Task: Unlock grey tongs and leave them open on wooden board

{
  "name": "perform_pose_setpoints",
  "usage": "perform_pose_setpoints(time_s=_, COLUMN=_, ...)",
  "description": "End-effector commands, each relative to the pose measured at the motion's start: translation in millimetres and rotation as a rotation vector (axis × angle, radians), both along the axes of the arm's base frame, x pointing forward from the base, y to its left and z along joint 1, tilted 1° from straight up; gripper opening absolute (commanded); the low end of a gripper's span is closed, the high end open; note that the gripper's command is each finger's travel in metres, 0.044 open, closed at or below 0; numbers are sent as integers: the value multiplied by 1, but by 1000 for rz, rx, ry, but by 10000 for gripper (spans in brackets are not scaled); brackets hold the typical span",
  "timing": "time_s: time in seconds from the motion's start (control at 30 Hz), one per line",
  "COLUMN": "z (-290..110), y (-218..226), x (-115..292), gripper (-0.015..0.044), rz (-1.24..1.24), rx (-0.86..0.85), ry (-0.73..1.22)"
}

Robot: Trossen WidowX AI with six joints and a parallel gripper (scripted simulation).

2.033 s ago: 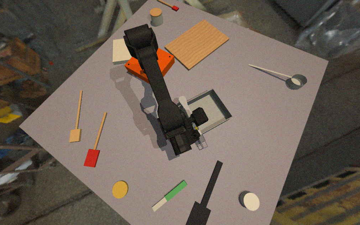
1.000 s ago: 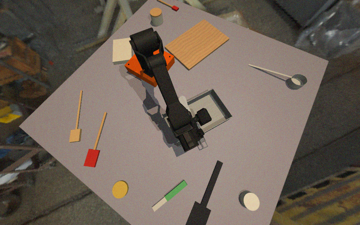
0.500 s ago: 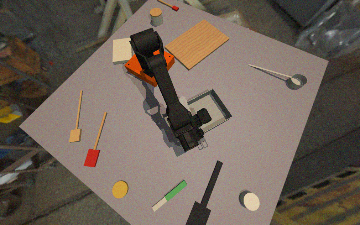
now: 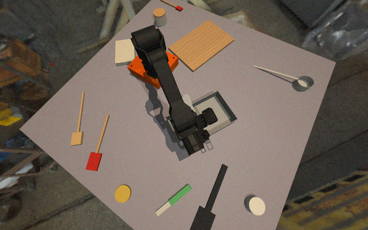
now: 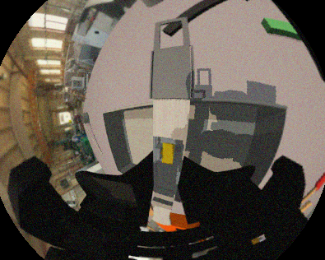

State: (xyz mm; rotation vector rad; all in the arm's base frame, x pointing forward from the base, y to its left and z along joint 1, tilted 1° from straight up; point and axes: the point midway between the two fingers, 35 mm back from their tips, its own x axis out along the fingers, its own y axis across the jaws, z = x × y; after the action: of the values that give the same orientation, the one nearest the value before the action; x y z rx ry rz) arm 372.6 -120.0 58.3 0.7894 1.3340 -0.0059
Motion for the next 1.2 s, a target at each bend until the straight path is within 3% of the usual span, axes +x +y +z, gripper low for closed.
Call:
perform_pose_setpoints(time_s=0.0, z=43, y=-1, x=2, gripper=-150, rz=-1, rx=-12, ry=-30)
perform_pose_setpoints(time_s=0.47, z=42, y=-1, x=2, gripper=-150, rz=-1, rx=-34, ry=-11)
perform_pose_setpoints(time_s=1.03, z=40, y=3, x=5, gripper=-150, rz=-19, rx=-436, ry=228)
perform_pose_setpoints(time_s=1.17, z=40, y=3, x=5, gripper=-150, rz=-20, rx=-454, ry=235)
